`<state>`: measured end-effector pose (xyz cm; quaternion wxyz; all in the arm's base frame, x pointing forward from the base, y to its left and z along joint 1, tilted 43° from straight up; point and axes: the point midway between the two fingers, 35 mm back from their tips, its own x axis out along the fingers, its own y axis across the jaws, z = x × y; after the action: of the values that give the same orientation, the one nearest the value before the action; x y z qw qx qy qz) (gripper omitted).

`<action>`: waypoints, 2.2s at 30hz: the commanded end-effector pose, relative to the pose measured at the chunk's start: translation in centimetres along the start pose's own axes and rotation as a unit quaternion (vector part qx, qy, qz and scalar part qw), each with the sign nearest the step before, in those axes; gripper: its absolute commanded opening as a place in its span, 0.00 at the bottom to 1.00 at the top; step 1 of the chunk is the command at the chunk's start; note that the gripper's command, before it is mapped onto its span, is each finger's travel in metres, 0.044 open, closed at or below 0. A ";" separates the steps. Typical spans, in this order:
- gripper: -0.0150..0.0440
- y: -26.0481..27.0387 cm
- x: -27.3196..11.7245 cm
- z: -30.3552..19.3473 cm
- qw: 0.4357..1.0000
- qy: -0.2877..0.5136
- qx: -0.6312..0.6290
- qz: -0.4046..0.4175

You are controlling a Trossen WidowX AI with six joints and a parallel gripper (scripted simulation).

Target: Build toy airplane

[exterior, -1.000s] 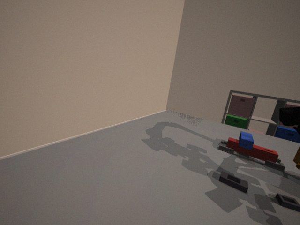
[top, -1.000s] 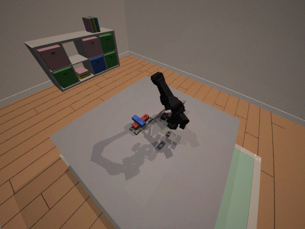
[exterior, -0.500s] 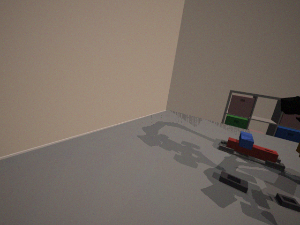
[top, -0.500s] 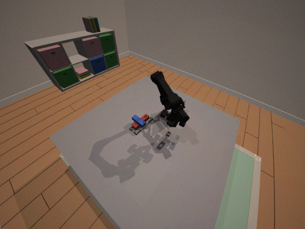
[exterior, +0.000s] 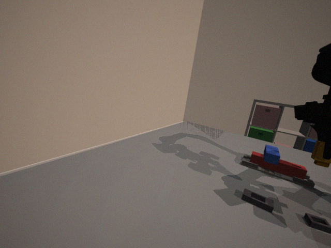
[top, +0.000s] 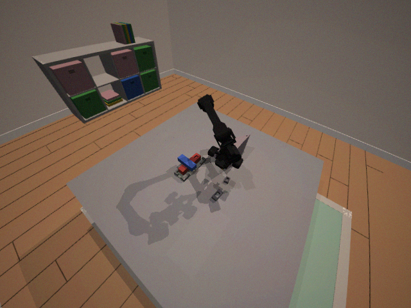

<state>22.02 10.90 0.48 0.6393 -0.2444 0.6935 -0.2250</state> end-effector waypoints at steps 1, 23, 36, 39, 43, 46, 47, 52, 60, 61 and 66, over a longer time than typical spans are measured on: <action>0.25 -1.6 0.0 0.3 1.000 -0.004 0.000 0.002; 0.25 -8.9 0.8 1.0 1.000 -0.012 0.018 0.008; 0.25 -13.1 1.5 0.4 0.999 -0.015 0.030 0.004; 0.25 -14.0 1.7 0.2 0.999 -0.016 0.033 0.002; 0.25 -15.2 2.0 -0.2 0.999 -0.016 0.037 -0.001; 0.25 -16.1 2.2 -0.5 0.999 -0.016 0.041 -0.004; 0.25 -16.4 2.3 -0.6 0.999 -0.016 0.042 -0.005; 0.25 -17.9 2.6 -1.3 0.999 -0.015 0.047 -0.010; 0.25 -20.0 3.2 -2.5 0.998 -0.013 0.056 -0.020; 0.25 -20.3 3.3 -2.6 0.998 -0.013 0.057 -0.021; 0.25 -21.6 3.6 -3.5 0.998 -0.010 0.063 -0.028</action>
<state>20.10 -7.36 10.99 0.6546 -0.2224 0.6671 -0.2775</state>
